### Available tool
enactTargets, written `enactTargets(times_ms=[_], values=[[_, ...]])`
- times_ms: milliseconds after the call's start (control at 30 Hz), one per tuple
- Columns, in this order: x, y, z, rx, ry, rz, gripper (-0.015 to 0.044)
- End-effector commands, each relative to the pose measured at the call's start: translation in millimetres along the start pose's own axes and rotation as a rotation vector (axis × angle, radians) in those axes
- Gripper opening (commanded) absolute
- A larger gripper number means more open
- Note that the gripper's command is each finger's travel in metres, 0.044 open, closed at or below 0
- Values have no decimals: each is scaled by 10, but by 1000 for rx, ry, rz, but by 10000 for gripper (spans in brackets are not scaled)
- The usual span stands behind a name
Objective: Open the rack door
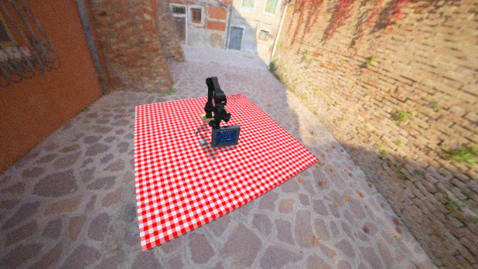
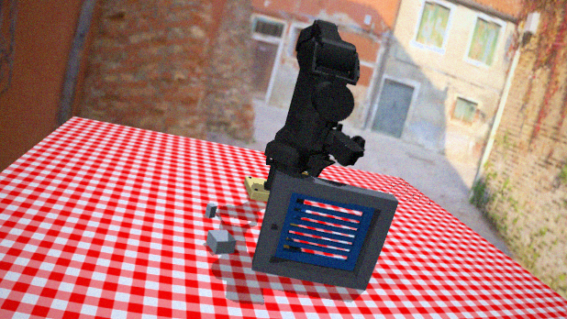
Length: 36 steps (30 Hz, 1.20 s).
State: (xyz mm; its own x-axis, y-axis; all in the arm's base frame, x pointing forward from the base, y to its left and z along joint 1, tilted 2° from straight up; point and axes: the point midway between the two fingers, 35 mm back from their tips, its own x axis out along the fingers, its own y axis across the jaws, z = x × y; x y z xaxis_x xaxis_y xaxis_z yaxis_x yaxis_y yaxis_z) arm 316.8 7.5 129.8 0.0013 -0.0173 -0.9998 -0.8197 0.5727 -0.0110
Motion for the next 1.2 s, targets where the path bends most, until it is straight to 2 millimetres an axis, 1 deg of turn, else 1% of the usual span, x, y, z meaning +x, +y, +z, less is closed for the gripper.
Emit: enactTargets(times_ms=[0, 367, 433, 667, 1167], values=[[9, -7, 29, -172, -8, -3, 290], [10, -7, 29, -717, -7, -5, 290], [10, -7, 29, -782, -7, -5, 290], [10, -7, 29, -791, -7, -5, 290], [10, -7, 29, -791, -7, -5, 190]])
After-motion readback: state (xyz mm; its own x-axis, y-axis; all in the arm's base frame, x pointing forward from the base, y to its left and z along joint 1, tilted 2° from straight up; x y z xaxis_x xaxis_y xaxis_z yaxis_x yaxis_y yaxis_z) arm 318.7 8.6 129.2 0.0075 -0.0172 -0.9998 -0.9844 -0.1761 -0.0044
